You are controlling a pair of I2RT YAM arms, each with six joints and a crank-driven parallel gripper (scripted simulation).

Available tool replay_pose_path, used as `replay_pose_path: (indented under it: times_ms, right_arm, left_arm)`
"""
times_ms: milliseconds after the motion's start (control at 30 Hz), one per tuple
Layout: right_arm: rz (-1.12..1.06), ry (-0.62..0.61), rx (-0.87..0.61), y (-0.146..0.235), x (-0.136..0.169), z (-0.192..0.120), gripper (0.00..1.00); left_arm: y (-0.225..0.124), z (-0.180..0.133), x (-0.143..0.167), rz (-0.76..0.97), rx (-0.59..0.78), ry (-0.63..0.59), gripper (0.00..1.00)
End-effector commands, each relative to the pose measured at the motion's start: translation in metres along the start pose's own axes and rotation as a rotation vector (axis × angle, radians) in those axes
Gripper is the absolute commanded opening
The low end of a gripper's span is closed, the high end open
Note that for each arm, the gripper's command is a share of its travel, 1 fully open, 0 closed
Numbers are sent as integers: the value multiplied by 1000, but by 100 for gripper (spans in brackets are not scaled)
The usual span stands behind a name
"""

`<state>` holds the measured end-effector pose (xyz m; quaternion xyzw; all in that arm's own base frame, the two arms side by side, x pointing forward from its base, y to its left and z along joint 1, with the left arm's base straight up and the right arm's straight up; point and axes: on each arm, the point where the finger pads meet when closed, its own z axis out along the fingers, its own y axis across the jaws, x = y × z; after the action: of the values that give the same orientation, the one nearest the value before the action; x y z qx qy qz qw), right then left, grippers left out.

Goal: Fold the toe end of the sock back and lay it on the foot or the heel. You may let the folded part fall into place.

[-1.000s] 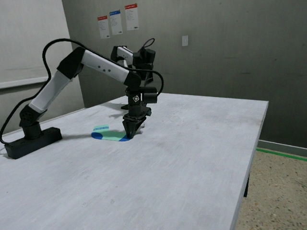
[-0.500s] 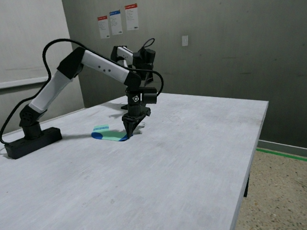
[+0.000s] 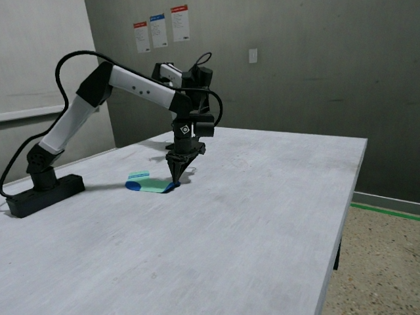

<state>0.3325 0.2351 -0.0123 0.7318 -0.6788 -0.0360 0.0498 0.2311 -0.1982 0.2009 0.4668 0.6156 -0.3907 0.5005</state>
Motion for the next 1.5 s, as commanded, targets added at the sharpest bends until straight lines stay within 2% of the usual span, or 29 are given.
replay_pose_path:
  times_ms: [0,267,400,633,933,1467]
  right_arm:
    - [-3,-33,55,-5,-4,-29,0]
    - [-50,1,9,3,-6,-22,0]
    - [-109,26,-21,7,-19,-15,0]
    - [-146,12,13,4,-37,-23,0]
    - [-139,0,32,1,-37,-29,0]
    - [-116,-46,265,-5,-45,-43,0]
  left_arm:
    - [-1,-2,-16,49,7,-23,100]
    - [-1,-2,-16,49,7,-23,100]
    - [-1,-2,-16,49,7,-23,100]
    - [-1,-2,-16,49,7,-23,100]
    - [-1,-2,-16,49,7,-23,100]
    - [-1,-2,-16,49,7,-23,100]
